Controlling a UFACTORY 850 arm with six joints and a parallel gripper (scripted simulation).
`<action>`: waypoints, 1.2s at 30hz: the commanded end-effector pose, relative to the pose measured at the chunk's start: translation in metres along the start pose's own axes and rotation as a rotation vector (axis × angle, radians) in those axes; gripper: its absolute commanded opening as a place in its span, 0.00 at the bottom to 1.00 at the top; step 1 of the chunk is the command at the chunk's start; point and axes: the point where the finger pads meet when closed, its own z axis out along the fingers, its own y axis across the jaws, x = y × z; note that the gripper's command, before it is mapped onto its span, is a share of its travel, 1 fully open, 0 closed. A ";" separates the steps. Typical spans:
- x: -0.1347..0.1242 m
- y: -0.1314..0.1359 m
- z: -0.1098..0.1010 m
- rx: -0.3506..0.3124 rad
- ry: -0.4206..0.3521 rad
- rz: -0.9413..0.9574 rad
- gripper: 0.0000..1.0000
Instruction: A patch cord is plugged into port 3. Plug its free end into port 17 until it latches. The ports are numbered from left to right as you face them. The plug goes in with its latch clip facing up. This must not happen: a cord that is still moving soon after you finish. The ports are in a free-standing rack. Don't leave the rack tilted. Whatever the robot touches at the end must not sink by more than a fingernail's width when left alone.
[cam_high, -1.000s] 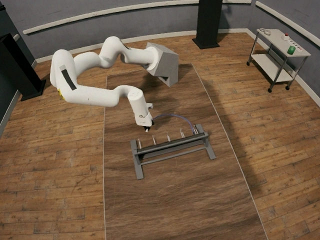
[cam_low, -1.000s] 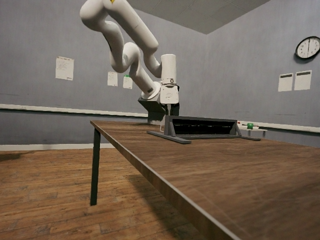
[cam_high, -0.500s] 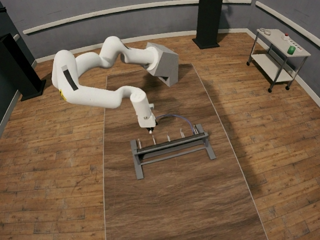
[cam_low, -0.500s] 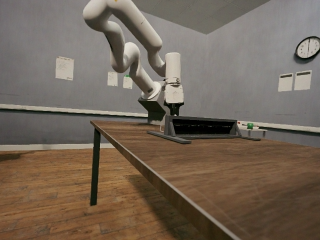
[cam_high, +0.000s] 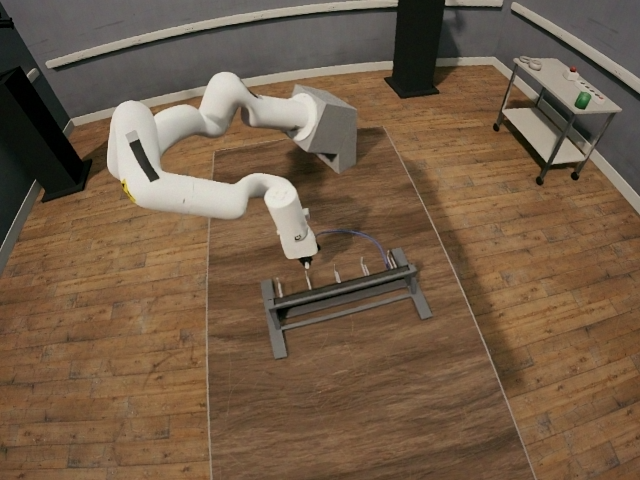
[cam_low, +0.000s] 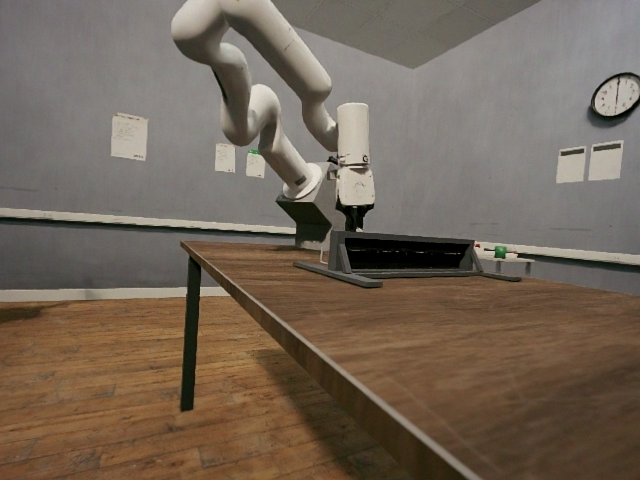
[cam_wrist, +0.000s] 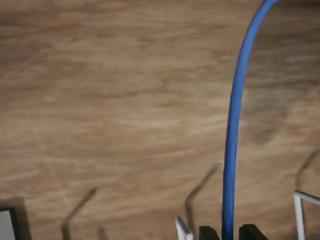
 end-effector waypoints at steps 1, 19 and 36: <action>-0.004 0.004 -0.001 -0.002 0.006 -0.040 0.00; -0.011 0.014 -0.003 -0.009 0.013 -0.124 0.00; -0.013 0.016 -0.003 -0.010 0.015 -0.146 0.00</action>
